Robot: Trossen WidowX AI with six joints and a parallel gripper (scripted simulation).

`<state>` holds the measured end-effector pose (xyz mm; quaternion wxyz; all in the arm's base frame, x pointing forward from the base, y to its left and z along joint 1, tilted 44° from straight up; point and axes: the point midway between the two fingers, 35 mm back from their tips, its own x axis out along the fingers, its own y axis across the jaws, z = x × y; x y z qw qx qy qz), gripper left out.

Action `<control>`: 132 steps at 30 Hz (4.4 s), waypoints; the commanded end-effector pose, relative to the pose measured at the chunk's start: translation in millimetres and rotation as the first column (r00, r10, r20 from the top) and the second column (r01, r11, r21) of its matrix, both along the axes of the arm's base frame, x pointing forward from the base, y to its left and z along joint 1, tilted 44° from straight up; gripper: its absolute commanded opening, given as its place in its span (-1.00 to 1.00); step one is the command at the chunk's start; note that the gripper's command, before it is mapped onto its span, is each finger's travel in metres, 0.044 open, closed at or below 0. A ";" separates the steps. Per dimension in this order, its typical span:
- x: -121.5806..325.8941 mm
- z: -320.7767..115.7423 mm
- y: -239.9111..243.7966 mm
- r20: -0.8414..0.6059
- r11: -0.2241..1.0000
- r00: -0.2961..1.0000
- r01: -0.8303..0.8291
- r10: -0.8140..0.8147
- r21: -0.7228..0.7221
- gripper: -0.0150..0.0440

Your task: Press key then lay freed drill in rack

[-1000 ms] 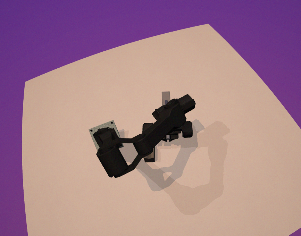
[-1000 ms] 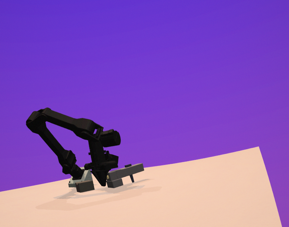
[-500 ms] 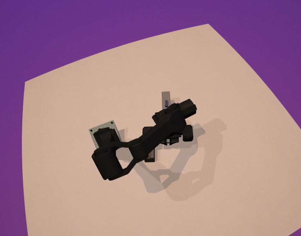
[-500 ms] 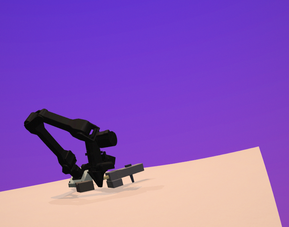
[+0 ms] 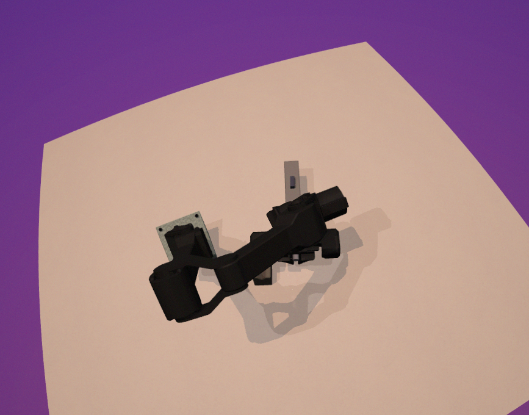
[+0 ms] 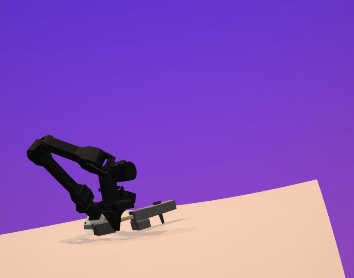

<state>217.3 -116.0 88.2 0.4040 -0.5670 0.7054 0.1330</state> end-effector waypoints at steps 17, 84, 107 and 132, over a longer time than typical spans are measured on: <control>2.4 -3.7 2.8 0.000 1.000 1.000 -0.005 0.005 -0.003 1.00; 6.1 -11.1 10.2 0.000 1.000 1.000 -0.005 0.005 -0.002 -0.49; 1.2 -5.4 2.8 0.000 1.000 1.000 -0.005 0.005 -0.003 -0.49; -13.9 17.6 -20.8 0.000 1.000 1.000 -0.005 0.005 -0.005 -0.49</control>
